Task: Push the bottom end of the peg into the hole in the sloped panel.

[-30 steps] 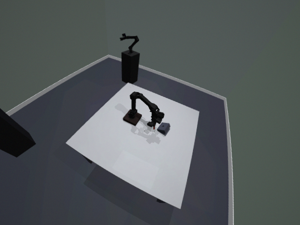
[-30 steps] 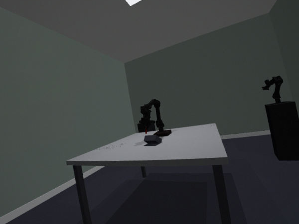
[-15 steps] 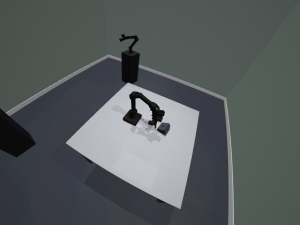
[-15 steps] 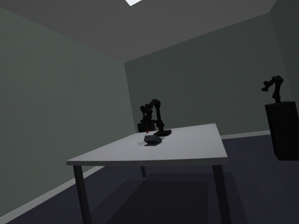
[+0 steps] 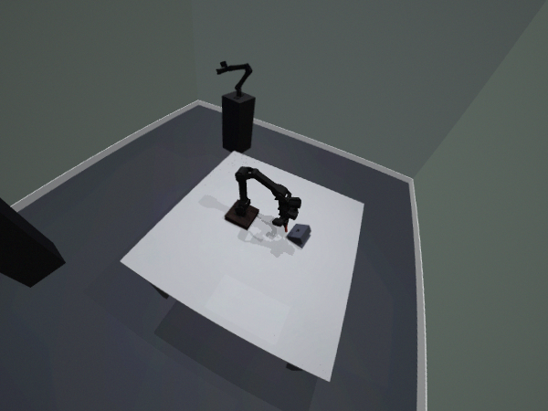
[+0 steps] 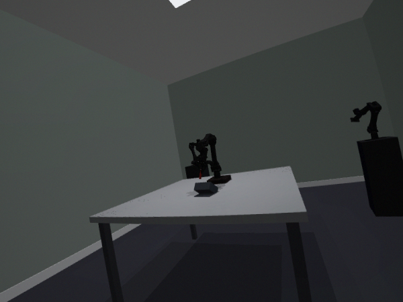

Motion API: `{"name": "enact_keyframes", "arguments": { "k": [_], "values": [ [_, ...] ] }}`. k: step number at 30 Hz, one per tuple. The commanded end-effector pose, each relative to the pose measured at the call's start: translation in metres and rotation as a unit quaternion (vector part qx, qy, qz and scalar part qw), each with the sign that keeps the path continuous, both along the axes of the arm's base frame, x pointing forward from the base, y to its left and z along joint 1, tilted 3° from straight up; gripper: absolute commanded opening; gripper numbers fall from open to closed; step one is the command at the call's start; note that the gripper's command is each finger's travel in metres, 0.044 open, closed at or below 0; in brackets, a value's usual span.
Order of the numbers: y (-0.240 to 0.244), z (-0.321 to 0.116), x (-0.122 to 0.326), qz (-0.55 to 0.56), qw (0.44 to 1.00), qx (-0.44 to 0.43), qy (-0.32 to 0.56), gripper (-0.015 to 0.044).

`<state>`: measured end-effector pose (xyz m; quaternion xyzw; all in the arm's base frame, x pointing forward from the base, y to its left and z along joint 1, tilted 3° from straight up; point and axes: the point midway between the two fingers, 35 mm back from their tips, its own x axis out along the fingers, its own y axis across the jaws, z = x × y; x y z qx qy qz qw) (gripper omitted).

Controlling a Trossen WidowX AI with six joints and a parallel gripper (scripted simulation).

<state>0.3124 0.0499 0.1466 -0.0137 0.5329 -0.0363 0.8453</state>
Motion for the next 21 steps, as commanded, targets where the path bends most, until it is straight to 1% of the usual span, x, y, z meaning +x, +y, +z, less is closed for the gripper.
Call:
{"name": "enact_keyframes", "arguments": {
  "k": [1,21],
  "values": [
    [0.005,0.005,0.000,0.000,1.000,0.002,-0.016,0.0000],
    [0.031,0.011,-0.004,0.011,0.998,0.014,-0.053,0.0000]
  ]
}}
